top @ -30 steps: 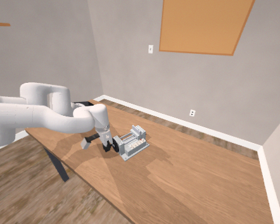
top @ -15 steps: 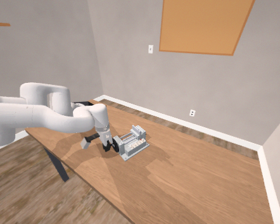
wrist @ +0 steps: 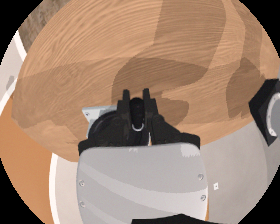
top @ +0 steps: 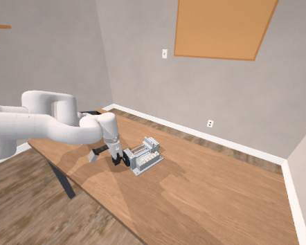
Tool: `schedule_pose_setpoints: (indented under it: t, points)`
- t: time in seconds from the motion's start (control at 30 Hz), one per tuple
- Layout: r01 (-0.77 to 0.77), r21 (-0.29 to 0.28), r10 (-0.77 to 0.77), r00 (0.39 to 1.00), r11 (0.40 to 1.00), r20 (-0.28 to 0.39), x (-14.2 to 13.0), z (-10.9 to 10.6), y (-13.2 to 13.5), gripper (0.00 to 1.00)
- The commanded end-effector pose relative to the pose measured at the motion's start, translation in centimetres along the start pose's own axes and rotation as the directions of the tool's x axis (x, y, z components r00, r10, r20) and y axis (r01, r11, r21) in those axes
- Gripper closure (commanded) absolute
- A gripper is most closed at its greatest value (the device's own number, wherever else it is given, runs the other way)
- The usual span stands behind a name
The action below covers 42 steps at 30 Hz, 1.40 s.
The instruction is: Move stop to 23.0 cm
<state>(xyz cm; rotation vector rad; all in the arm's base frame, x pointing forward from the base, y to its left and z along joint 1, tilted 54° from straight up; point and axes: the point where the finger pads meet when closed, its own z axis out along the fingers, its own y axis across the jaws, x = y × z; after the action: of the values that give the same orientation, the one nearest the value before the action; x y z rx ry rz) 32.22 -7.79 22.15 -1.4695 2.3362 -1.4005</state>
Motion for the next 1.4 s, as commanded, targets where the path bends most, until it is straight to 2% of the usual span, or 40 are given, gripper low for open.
schedule_pose_setpoints:
  t: [0.0,1.37]
  points:
    - [0.001,0.001,-0.001,1.000,1.000,0.001,0.0,-0.2,0.0,0.94]
    - [0.001,0.001,-0.001,1.000,1.000,0.001,0.0,-2.9,-0.3,0.94]
